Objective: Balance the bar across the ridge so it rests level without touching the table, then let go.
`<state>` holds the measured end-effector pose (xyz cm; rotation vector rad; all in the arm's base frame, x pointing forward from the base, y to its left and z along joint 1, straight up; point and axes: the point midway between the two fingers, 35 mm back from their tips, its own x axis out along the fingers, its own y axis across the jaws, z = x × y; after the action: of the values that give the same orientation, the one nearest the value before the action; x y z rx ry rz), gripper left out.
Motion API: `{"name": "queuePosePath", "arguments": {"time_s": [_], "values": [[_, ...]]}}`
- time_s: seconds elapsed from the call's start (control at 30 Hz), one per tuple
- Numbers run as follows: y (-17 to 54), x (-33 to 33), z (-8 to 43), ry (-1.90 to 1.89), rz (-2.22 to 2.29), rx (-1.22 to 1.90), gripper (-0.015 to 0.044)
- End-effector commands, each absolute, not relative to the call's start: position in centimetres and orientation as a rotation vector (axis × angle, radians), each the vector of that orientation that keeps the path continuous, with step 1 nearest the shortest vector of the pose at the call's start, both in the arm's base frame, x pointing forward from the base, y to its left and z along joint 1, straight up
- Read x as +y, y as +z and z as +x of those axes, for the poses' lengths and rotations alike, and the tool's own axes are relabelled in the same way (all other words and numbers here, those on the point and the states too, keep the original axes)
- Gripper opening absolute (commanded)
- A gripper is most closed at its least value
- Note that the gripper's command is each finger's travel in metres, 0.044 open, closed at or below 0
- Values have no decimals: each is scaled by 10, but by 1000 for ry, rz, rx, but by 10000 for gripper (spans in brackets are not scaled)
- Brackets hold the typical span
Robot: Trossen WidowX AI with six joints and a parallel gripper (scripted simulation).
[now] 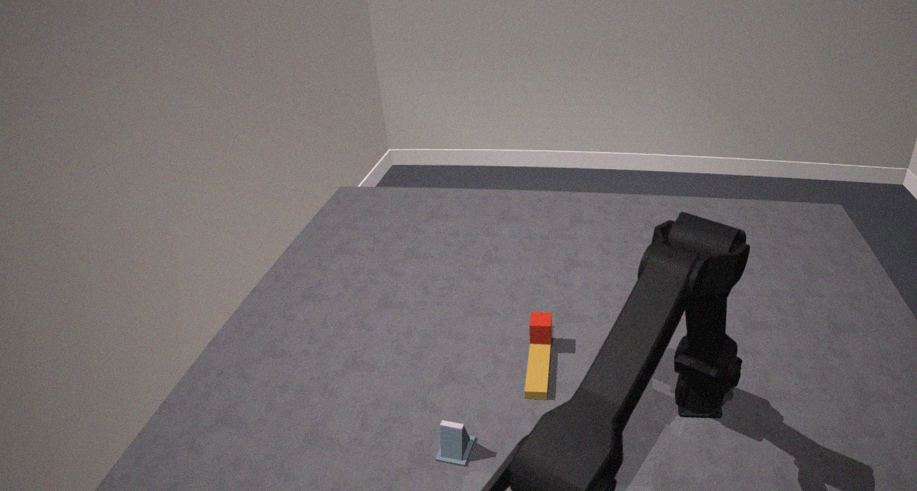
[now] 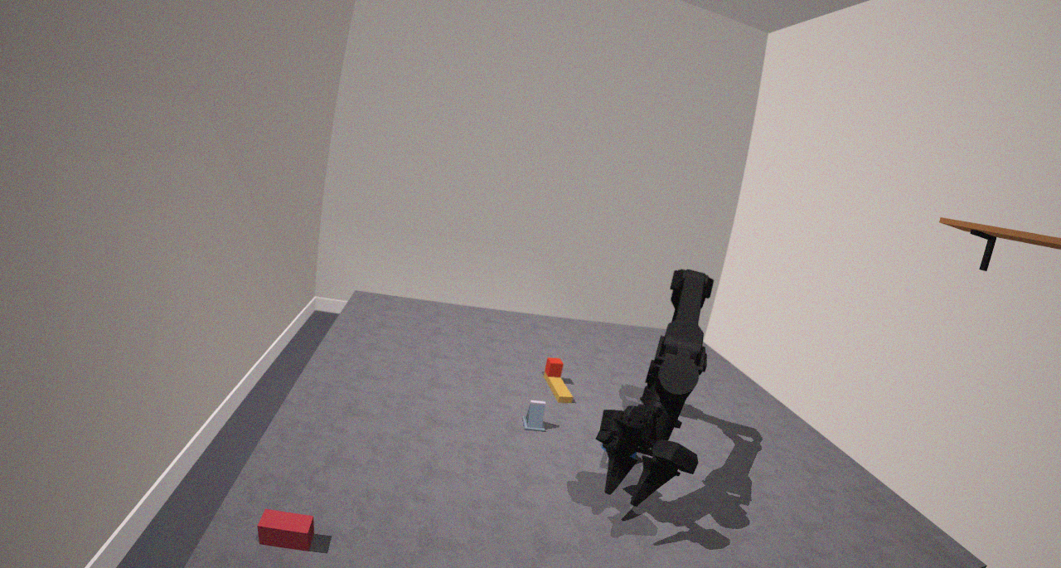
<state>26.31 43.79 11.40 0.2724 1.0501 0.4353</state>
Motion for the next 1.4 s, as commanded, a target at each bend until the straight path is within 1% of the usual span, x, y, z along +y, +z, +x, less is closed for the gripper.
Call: {"name": "queuePosePath", "arguments": {"time_s": [0.0,0.33,0.67,1.0,1.37], "values": [[114,412,281,438,166,1042,315],[118,352,317,450,-67,1028,315],[122,290,341,476,-291,1038,315],[126,227,354,521,-500,1066,315],[131,159,355,598,-709,1109,315]]}}
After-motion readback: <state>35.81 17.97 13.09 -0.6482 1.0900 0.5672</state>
